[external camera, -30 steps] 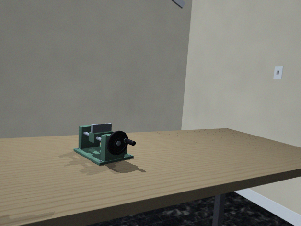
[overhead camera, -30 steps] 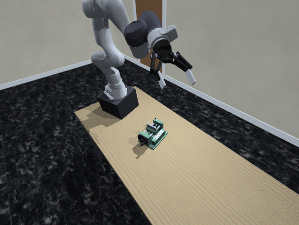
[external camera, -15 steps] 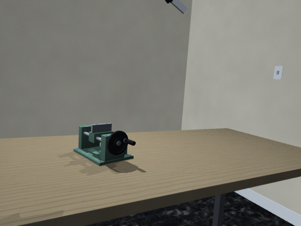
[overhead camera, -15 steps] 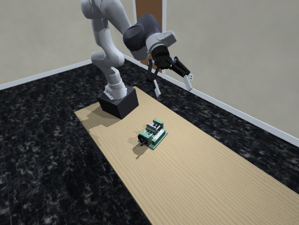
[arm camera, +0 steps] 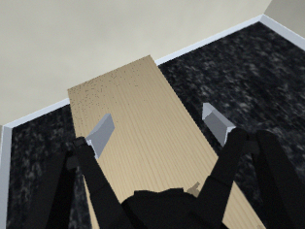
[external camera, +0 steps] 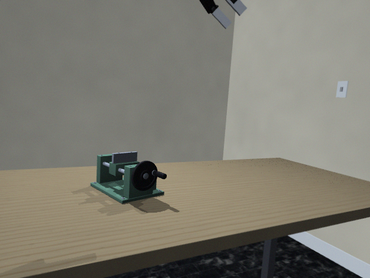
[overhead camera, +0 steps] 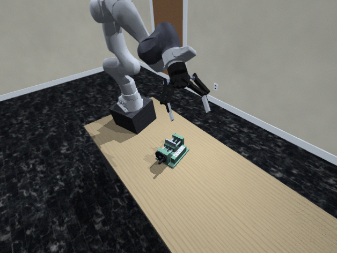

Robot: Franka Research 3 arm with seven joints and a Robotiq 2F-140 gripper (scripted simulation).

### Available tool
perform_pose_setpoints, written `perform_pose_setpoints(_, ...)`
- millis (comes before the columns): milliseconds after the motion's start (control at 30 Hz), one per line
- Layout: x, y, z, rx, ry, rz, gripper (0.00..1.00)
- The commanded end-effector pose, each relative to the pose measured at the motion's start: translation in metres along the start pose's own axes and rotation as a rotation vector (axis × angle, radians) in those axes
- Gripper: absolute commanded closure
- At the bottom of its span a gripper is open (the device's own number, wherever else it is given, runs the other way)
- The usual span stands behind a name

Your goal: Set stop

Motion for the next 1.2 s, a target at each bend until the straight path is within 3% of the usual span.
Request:
perform_pose_setpoints(0, -0.020, 0.029, 0.018, -0.109, 0.028, -0.083, 0.00)
perform_pose_setpoints(333, -0.020, 0.029, 0.018, -0.109, 0.028, -0.083, 0.00)
perform_pose_setpoints(367, -0.041, 0.073, 0.036, -0.235, 0.063, -0.194, 0.00)
perform_pose_setpoints(633, -0.041, 0.073, 0.036, -0.235, 0.063, -0.194, 0.00)
perform_pose_setpoints(667, -0.057, 0.118, 0.051, -0.350, 0.105, -0.299, 0.00)
perform_pose_setpoints(733, -0.057, 0.118, 0.051, -0.350, 0.105, -0.299, 0.00)
perform_pose_setpoints(767, -0.067, 0.157, 0.062, -0.453, 0.151, -0.395, 0.00)
perform_pose_setpoints(833, -0.068, 0.161, 0.064, -0.453, 0.151, -0.395, 0.00)
perform_pose_setpoints(867, -0.074, 0.196, 0.072, -0.543, 0.198, -0.480, 0.00)
perform_pose_setpoints(933, -0.075, 0.202, 0.075, -0.545, 0.199, -0.482, 0.00)
perform_pose_setpoints(967, -0.078, 0.238, 0.084, -0.624, 0.246, -0.557, 0.00)
perform_pose_setpoints(1033, -0.078, 0.238, 0.084, -0.624, 0.246, -0.557, 0.00)
perform_pose_setpoints(1067, -0.079, 0.270, 0.091, -0.692, 0.291, -0.622, 0.00)
perform_pose_setpoints(1100, -0.079, 0.270, 0.091, -0.692, 0.291, -0.622, 0.00)
perform_pose_setpoints(1133, -0.079, 0.296, 0.096, -0.749, 0.332, -0.674, 0.00)
perform_pose_setpoints(1167, -0.079, 0.296, 0.096, -0.749, 0.332, -0.674, 0.00)
Point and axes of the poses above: the point where the finger pads meet when closed, its own x axis back along the fingers, its own z axis across the jaws, y = z × x, the point moved 3 cm from there along x, back along the fingers, and after that the axes turned 2 degrees about -x, right-handed, at the moved point
